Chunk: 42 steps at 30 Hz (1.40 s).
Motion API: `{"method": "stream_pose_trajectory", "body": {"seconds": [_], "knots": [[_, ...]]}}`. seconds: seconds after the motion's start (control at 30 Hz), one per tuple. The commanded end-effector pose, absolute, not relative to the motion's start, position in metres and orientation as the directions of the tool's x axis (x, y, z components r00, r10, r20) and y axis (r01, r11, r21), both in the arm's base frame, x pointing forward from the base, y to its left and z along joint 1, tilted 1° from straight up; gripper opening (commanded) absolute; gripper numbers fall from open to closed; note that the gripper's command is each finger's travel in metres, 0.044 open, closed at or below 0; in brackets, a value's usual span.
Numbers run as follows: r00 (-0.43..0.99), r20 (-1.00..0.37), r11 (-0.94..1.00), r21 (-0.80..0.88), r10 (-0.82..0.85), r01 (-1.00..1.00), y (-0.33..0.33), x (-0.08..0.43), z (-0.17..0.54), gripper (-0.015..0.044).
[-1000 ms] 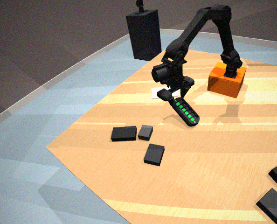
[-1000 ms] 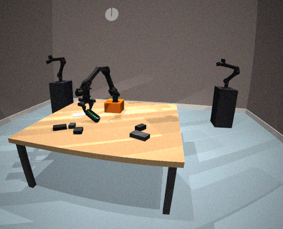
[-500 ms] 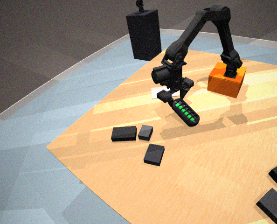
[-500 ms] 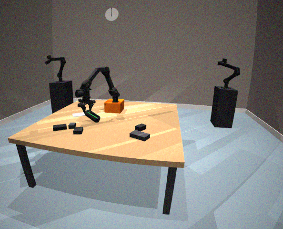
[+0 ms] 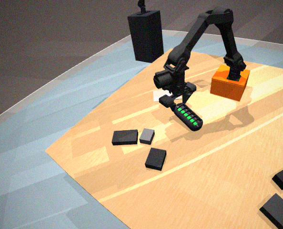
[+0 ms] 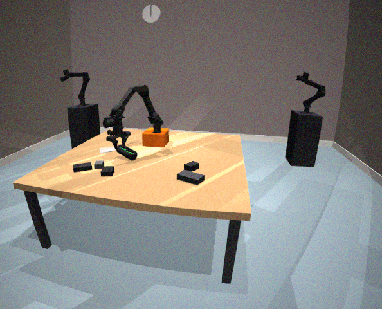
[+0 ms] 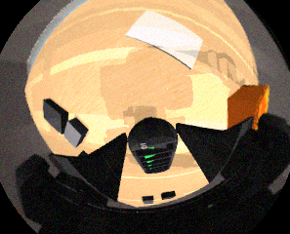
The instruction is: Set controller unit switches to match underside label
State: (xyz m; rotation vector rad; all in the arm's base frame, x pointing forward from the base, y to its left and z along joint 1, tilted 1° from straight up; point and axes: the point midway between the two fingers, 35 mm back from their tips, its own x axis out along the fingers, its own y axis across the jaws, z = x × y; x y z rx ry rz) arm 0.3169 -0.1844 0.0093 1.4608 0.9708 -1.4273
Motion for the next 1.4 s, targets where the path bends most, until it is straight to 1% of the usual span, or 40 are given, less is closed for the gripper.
{"method": "stream_pose_trajectory", "body": {"seconds": [0.0,1.37], "knots": [[0.043,-0.999,-0.330,0.050,-0.028,0.943,-0.182,0.316,0.005,0.0336],[0.043,-0.999,-0.330,0.049,-0.027,0.943,-0.183,0.317,-0.024,0.0336]]}}
